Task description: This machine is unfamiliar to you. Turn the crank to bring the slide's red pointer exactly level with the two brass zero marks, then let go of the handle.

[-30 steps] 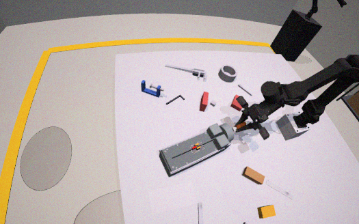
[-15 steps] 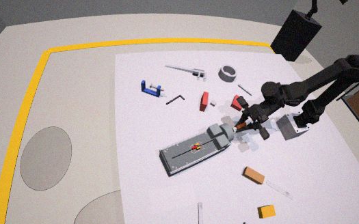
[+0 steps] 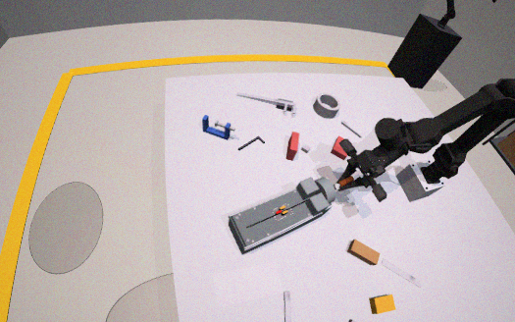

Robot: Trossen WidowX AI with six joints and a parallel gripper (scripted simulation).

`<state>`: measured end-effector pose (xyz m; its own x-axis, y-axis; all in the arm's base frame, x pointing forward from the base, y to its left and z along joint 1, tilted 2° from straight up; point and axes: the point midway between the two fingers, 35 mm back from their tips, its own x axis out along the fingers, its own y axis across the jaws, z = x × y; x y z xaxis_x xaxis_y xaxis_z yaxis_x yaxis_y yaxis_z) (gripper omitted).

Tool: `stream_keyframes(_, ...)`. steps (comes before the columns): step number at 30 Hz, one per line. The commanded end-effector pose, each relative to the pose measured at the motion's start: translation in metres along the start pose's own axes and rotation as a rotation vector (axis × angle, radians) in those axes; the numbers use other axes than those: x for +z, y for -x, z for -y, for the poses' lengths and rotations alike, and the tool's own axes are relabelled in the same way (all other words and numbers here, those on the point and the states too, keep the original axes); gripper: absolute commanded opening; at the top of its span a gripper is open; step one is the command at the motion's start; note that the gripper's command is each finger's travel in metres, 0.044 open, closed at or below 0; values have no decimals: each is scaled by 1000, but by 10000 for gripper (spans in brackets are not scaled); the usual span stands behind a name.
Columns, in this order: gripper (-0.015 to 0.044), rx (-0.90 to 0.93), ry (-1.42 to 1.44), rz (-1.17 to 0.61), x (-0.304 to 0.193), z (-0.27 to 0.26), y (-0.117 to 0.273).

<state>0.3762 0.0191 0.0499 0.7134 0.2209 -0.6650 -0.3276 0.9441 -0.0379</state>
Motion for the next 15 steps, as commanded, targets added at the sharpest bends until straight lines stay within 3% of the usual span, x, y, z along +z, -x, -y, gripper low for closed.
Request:
stream_keyframes(1, 0, 23, 3, -7, -2, -9, -2)
stream_keyframes(15, 0, 23, 3, -7, -3, -10, -3)
